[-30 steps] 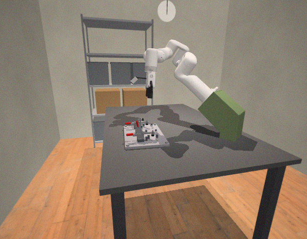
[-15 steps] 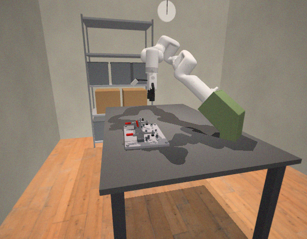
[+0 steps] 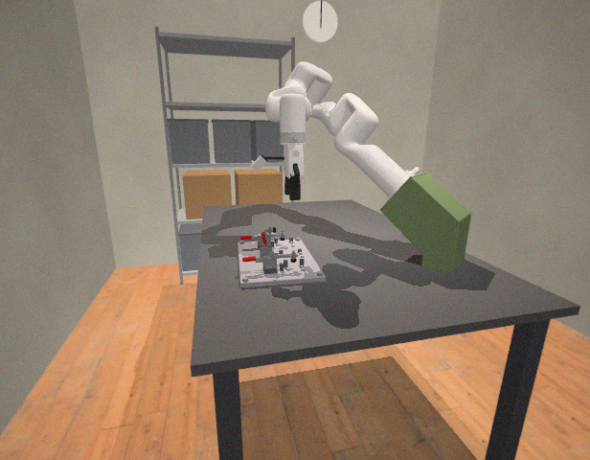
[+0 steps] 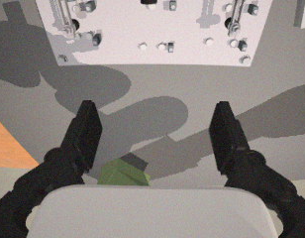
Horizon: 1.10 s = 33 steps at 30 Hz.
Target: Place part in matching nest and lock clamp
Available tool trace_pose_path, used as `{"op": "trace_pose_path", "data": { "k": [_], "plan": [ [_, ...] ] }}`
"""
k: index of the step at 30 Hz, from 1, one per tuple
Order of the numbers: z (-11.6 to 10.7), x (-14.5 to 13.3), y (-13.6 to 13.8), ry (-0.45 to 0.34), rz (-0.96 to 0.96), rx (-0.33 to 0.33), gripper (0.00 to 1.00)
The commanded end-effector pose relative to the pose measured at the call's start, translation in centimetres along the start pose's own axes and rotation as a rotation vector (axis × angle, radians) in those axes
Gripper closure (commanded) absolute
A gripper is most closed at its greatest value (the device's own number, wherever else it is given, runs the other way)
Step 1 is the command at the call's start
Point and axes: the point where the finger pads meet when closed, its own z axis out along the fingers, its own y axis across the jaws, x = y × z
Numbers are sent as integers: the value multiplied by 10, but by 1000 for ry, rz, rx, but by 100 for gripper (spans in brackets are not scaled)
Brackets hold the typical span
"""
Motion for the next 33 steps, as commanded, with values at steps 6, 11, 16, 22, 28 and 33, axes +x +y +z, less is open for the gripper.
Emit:
{"op": "trace_pose_path", "data": {
  "k": [6,11,16,22,28,33],
  "plan": [
    [1,1,-7,-4,0,-3,0],
    [1,1,-7,-4,0,-3,0],
    [1,1,-7,-4,0,-3,0],
    [1,1,-7,-4,0,-3,100],
    [1,1,-7,-4,0,-3,100],
    [1,1,-7,-4,0,-3,100]
  ]
}}
